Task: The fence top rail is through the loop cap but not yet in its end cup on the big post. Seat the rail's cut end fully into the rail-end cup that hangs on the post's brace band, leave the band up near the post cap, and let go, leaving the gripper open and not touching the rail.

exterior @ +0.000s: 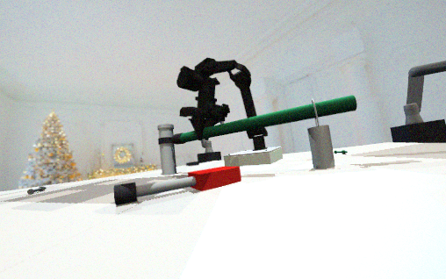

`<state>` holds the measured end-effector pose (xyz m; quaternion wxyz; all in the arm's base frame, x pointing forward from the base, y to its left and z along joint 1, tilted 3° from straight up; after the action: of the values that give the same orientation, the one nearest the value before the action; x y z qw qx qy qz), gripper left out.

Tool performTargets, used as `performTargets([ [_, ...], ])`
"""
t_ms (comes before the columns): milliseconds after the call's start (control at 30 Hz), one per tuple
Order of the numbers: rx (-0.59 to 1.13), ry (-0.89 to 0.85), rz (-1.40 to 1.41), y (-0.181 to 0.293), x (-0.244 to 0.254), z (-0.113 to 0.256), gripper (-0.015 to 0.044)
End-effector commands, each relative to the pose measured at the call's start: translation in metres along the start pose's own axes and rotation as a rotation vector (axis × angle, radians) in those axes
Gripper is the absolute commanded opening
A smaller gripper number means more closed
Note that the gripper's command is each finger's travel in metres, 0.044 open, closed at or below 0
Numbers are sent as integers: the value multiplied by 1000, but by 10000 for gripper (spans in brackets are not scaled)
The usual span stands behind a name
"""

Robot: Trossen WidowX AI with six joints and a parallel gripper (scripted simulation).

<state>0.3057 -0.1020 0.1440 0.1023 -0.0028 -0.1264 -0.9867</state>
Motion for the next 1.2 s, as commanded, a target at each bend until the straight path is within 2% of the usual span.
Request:
performTargets([
  [0,21,4,-5,8,0,2,0],
  [567,5,-4,1,6,1,-1,0],
  [933,5,-4,1,5,1,2,289],
  [1100,3,-4,1,-7,-3,22,420],
  [1167,2,-4,1,-14,-4,33,440],
])
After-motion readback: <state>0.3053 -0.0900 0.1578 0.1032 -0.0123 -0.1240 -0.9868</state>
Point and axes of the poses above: the point midway between the two fingers, 35 mm back from their tips, its own z axis back along the fingers, its own x axis across the jaws, y = z × x, the point moved 3 cm from there along z, back along the fingers, and after that the axes turned 14 degrees about z, right-handed, at the moved point
